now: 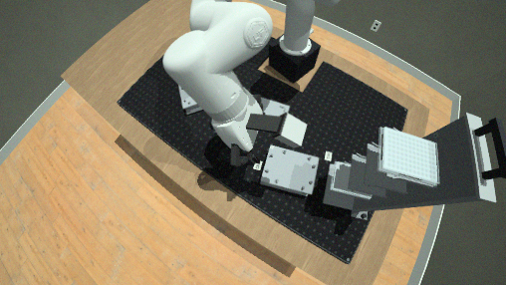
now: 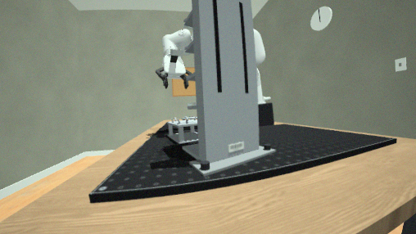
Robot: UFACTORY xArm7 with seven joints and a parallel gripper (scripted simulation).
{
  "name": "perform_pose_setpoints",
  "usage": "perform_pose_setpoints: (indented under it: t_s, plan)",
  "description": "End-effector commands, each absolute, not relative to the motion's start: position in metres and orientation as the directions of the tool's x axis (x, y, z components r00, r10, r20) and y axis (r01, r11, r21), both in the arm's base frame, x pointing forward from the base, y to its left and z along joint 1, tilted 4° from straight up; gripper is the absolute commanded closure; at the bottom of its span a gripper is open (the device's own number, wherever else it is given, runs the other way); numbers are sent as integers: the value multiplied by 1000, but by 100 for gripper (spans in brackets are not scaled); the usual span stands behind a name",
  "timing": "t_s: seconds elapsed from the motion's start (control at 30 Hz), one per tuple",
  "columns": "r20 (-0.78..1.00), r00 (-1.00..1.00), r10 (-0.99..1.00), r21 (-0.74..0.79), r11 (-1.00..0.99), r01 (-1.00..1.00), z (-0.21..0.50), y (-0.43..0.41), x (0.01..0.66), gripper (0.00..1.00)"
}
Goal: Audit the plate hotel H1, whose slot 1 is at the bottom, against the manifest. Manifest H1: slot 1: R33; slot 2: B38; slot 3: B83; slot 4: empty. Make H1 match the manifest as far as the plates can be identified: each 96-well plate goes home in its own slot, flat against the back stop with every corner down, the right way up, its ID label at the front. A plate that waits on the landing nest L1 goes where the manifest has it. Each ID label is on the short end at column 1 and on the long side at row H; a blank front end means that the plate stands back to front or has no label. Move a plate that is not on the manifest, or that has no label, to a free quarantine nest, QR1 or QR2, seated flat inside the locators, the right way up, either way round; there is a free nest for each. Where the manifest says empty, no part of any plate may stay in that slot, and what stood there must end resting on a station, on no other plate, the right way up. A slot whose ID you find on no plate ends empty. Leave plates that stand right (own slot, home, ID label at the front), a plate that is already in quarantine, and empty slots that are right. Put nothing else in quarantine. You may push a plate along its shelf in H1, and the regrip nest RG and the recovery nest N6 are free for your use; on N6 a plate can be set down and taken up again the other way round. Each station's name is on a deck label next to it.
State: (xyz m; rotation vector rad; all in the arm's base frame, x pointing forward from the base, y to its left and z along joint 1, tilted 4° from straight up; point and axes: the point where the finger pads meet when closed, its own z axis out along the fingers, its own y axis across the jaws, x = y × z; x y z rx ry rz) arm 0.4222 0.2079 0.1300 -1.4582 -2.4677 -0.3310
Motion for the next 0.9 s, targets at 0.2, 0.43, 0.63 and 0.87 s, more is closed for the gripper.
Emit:
perform_pose_setpoints:
  t_s: [0.2,0.43,0.63,0.87]
  plan:
    - [458,-449,767,68,473,878,131,208,423,0]
    - [558,-426,712,67,473,878,131,208,423,0]
    - [638,-403,657,67,473,878,131,208,423,0]
    - [699,-380,605,67,473,878,131,208,423,0]
